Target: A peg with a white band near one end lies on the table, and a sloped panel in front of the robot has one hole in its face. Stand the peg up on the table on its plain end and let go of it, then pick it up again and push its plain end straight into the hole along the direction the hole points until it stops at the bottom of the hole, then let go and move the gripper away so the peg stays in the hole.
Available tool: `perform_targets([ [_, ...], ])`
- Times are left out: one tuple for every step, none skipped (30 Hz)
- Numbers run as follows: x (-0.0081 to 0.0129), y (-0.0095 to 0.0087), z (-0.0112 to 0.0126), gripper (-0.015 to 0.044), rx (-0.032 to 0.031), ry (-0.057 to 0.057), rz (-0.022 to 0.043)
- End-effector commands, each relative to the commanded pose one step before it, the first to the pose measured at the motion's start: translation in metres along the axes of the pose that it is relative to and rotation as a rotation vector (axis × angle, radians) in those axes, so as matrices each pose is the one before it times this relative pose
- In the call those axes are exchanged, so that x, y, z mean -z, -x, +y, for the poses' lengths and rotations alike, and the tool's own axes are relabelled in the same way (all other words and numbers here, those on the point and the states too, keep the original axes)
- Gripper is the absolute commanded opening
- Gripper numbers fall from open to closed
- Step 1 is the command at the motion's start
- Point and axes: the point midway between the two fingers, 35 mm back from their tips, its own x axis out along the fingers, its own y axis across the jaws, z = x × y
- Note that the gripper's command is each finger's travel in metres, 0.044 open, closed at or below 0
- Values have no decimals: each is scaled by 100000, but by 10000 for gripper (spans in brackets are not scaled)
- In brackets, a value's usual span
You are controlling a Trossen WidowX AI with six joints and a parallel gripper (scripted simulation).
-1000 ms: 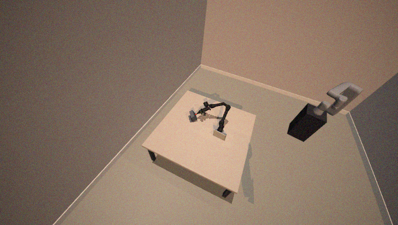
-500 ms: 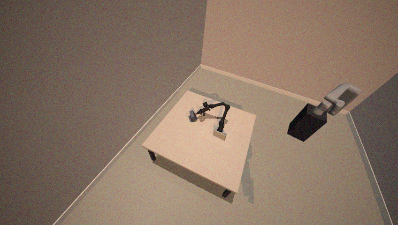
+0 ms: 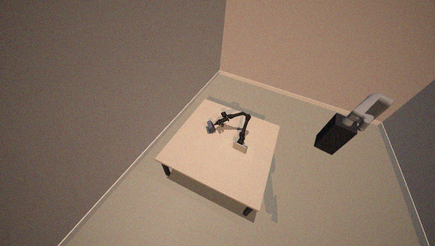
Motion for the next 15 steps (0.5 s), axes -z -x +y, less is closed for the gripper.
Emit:
perform_targets([
  [20, 33, 4, 0, -29, 15, 77],
  [0, 0, 0, 0, 0, 0, 0],
  [0, 0, 0, 0, 0, 0, 0],
  [0, 0, 0, 0, 0, 0, 0],
  [0, 0, 0, 0, 0, 0, 0],
  [0, 0, 0, 0, 0, 0, 0],
  [0, 0, 0, 26, 0, 0, 0],
  [0, 0, 0, 53, 0, 0, 0],
  [0, 0, 0, 79, 0, 0, 0],
  [0, 0, 0, 105, 0, 0, 0],
  [0, 0, 0, 131, 0, 0, 0],
  [0, 0, 0, 157, 0, 0, 0],
  [0, 0, 0, 184, 0, 0, 0],
  [0, 0, 0, 210, 0, 0, 0],
  [0, 0, 0, 236, 0, 0, 0],
])
